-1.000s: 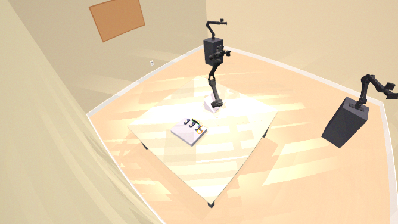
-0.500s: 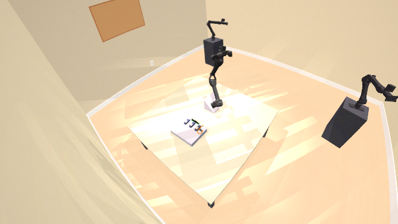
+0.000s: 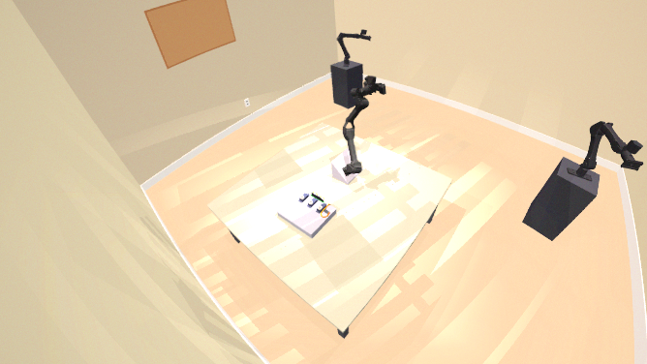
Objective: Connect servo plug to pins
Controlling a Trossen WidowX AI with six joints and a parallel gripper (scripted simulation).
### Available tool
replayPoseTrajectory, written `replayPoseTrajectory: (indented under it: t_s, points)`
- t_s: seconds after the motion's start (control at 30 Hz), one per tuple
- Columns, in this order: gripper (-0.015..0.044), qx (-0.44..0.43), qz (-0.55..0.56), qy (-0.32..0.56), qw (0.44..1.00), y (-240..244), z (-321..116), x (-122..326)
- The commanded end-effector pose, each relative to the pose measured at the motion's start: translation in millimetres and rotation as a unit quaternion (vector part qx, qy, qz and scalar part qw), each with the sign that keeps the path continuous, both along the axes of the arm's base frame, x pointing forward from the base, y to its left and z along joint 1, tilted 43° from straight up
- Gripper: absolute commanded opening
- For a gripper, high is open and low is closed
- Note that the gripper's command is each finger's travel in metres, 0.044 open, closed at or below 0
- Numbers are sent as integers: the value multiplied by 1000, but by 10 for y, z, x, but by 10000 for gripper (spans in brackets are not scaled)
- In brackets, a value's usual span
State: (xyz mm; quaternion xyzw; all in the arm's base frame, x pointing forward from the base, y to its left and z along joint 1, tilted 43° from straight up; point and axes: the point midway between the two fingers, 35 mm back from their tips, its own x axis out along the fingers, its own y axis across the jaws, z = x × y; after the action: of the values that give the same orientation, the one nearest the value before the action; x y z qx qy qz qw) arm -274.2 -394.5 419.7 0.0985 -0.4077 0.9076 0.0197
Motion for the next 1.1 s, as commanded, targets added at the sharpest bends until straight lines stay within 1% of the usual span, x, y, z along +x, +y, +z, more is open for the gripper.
replayPoseTrajectory:
  t_s: [0.0, 0.57, 1.07]
  points:
    - [115, -15, -3, 21, 1000, 206, 222, -40]
    - [115, -33, -45, 102, 993, 1048, 887, -125]
    - [115, -32, -101, 179, 978, 1838, 1374, 2]
